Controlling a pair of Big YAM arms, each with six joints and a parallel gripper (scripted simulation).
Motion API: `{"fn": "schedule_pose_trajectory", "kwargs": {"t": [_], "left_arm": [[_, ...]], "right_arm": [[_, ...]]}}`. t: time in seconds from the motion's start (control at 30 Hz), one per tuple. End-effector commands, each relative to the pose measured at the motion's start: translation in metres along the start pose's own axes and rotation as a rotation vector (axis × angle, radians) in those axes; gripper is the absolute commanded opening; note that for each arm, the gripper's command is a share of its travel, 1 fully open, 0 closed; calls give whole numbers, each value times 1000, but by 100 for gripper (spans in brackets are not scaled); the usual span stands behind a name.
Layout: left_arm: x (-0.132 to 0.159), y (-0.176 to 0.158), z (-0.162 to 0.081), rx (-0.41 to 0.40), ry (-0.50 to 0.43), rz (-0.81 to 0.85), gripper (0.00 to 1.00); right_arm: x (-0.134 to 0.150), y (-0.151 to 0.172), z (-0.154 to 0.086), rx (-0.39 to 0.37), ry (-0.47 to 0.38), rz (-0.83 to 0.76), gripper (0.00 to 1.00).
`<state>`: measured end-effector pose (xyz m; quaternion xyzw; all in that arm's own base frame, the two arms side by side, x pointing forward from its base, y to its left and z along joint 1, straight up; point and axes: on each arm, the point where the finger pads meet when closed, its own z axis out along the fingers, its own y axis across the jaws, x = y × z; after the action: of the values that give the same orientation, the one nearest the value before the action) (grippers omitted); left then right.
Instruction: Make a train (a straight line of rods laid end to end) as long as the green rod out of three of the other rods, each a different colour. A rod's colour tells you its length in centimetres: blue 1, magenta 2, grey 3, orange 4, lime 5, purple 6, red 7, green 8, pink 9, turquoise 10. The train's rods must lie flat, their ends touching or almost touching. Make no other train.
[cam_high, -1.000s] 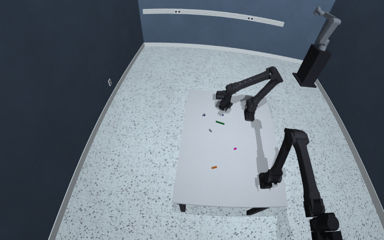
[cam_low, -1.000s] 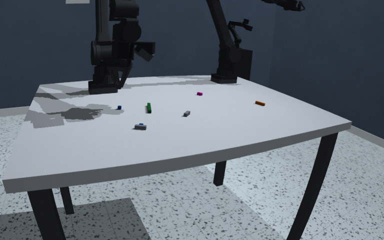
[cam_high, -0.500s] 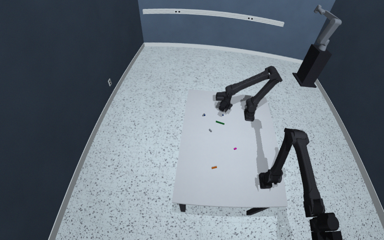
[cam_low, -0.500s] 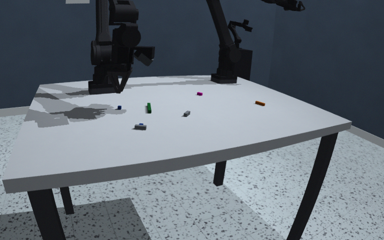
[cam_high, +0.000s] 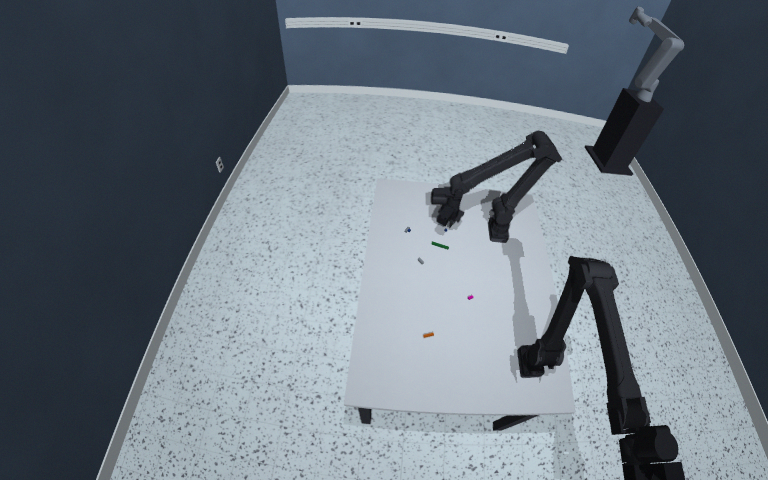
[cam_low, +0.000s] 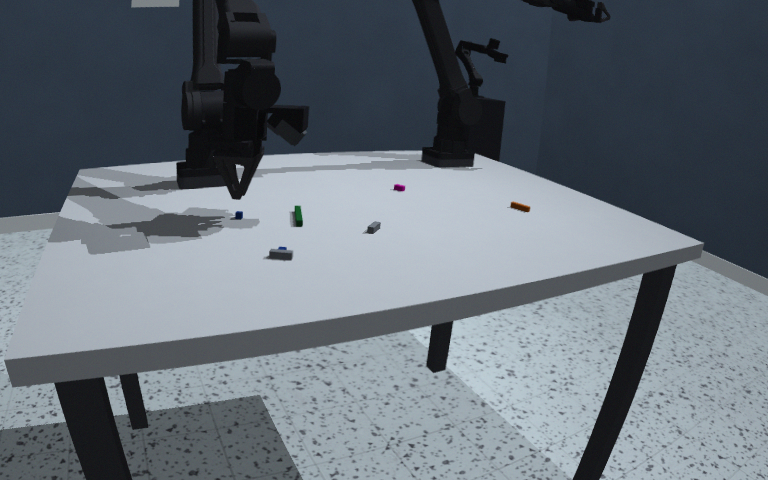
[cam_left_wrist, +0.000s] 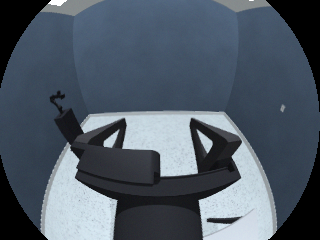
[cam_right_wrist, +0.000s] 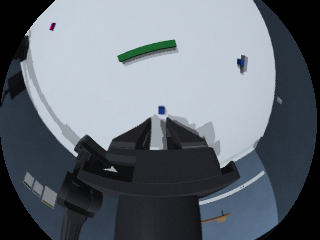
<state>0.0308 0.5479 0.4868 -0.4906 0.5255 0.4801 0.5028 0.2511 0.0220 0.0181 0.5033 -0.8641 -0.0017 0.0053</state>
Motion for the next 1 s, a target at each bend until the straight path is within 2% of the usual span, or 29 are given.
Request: {"fn": "schedule_pose_trajectory", "kwargs": {"t": [0.0, 0.13, 0.17, 0.33, 0.97], "left_arm": [[-14, 5, -4, -11, -33, -11, 100], [-14, 5, -4, -11, -33, -11, 100], [-14, 5, -4, -11, -33, -11, 100], [-14, 5, -4, -11, -33, -11, 100], [-14, 5, -4, -11, -33, -11, 100]], "right_arm": [[-4, -11, 2, 18, -16, 6, 23], [-1, -6, 8, 8, -9, 4, 23], [-12, -24, -3, 43, -33, 4, 23], [-1, -7, 14, 8, -10, 5, 23], [-4, -11, 15, 20, -17, 5, 23]]}}
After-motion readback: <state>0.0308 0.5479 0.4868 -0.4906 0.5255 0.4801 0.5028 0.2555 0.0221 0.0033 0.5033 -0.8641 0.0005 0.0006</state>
